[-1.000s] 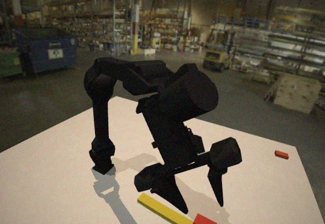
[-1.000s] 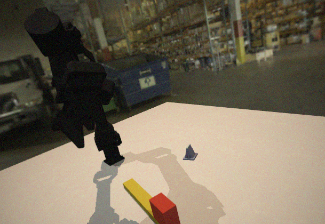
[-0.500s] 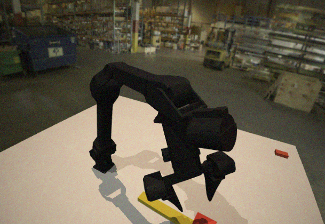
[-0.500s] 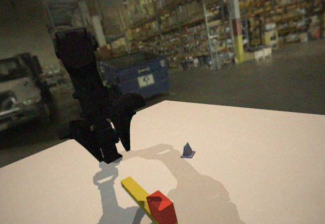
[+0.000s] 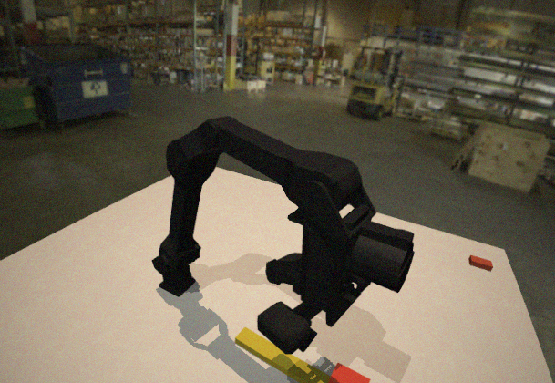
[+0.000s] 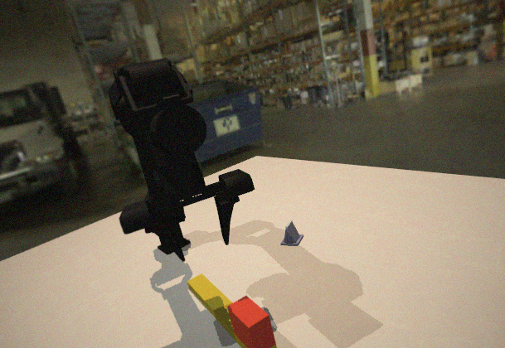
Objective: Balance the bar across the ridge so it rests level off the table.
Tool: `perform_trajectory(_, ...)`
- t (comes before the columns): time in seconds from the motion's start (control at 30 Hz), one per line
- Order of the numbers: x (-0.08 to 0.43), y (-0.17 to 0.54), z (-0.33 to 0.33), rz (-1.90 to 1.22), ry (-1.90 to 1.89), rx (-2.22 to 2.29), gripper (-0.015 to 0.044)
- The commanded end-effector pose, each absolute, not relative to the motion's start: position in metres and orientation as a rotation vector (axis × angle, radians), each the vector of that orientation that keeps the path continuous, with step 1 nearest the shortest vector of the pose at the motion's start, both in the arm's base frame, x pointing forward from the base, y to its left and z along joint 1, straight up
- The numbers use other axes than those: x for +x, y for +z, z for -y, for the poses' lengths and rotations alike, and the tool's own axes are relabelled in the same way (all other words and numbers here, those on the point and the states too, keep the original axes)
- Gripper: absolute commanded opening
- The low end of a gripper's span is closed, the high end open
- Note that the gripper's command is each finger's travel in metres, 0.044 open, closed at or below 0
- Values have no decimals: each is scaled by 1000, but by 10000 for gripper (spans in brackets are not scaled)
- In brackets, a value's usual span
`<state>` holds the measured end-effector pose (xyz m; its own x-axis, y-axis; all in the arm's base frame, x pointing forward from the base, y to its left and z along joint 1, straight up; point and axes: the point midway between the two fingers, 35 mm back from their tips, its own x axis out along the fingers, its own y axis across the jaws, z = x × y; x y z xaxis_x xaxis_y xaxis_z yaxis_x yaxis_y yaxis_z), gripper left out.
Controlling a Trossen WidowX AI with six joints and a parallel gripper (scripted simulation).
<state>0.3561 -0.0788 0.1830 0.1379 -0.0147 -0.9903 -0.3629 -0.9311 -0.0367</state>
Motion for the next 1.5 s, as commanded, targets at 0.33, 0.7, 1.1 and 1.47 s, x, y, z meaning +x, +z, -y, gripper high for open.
perform_trajectory(0.33, 348, 161, 66, -202, 2085, -2160, 315)
perform_trajectory(0.7, 350, 87, 66, -202, 2085, -2160, 315)
perform_trajectory(1.1, 349, 69, 66, -202, 2085, -2160, 315)
perform_trajectory(1.47, 350, 52, 66, -202, 2086, -2160, 315)
